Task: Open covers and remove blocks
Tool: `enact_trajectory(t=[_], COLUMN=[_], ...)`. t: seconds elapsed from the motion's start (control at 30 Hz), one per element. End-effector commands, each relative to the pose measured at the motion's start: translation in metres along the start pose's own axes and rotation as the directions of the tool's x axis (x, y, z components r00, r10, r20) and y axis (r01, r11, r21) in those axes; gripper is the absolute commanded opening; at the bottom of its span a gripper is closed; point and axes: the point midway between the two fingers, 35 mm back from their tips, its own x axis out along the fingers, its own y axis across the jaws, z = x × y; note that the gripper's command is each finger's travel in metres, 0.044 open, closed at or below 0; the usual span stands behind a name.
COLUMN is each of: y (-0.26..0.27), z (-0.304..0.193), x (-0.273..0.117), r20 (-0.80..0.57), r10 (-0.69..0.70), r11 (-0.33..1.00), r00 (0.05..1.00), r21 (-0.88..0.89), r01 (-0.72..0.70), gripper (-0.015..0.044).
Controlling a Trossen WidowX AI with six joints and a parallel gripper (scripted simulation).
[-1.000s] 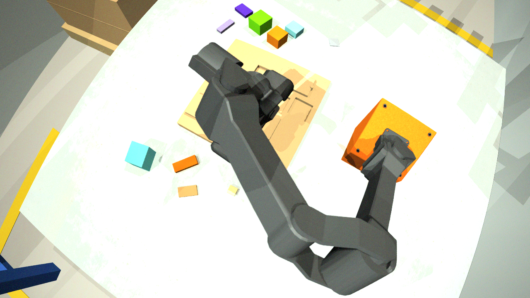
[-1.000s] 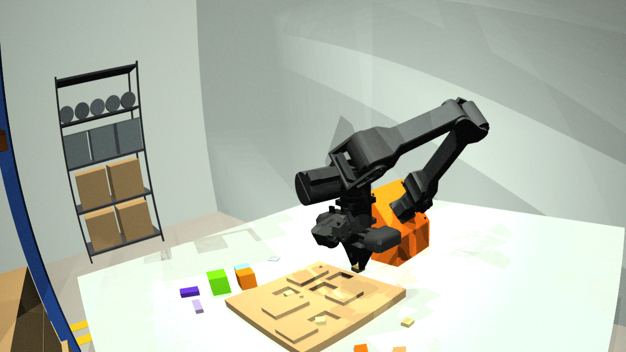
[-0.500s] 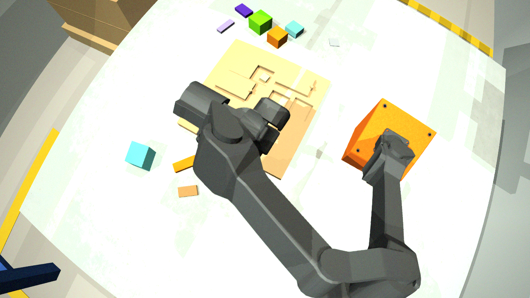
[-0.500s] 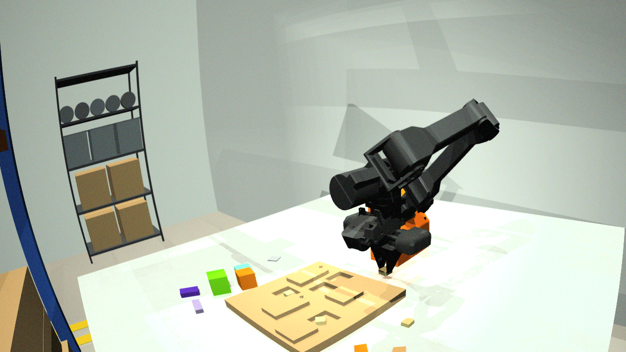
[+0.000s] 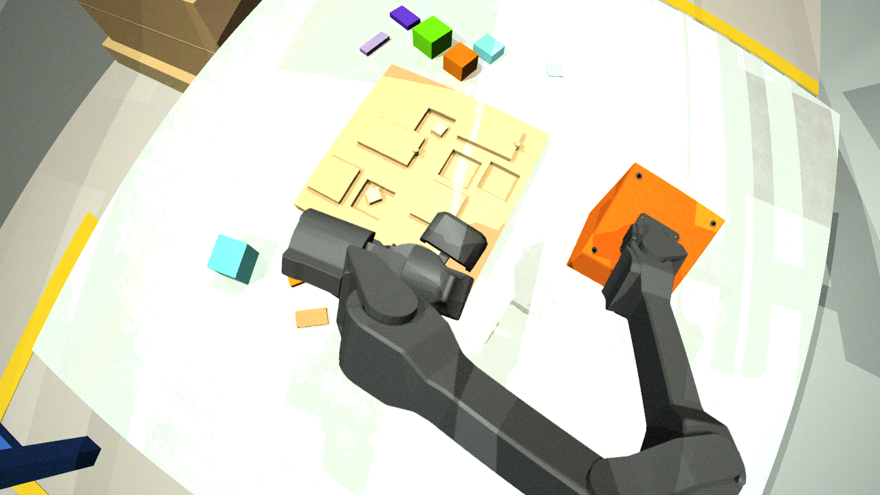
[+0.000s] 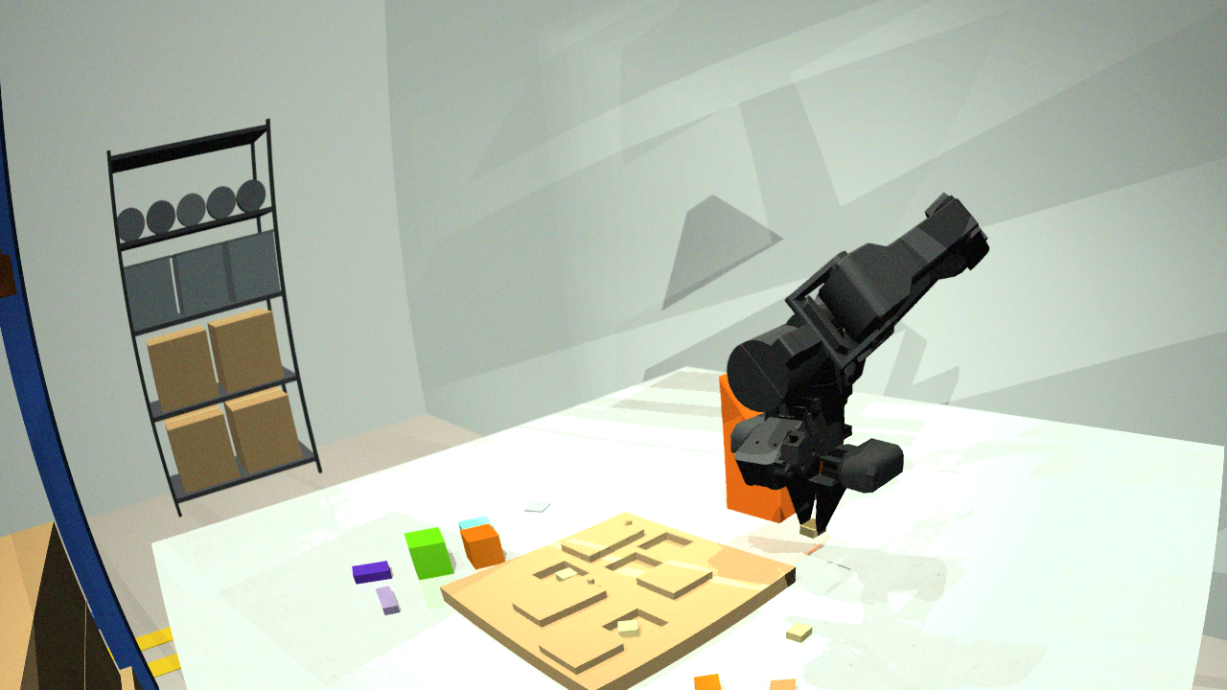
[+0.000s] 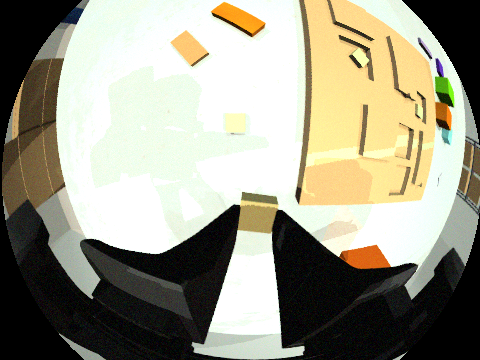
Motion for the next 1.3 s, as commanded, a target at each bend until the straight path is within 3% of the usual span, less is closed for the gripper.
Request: enact_trajectory(t=[0.0,1.27], y=[0.011,0.017], z=[-0.011,-0.012], x=[-0.001,0.051], r20=[-0.004,-0.008], r10=[0.013,0.007], r11=[1.000,1.000], r00=[1.000,1.000], r21=[0.005,0.001], r01=[-0.013,-0.007], gripper=[0.0080,0.0080])
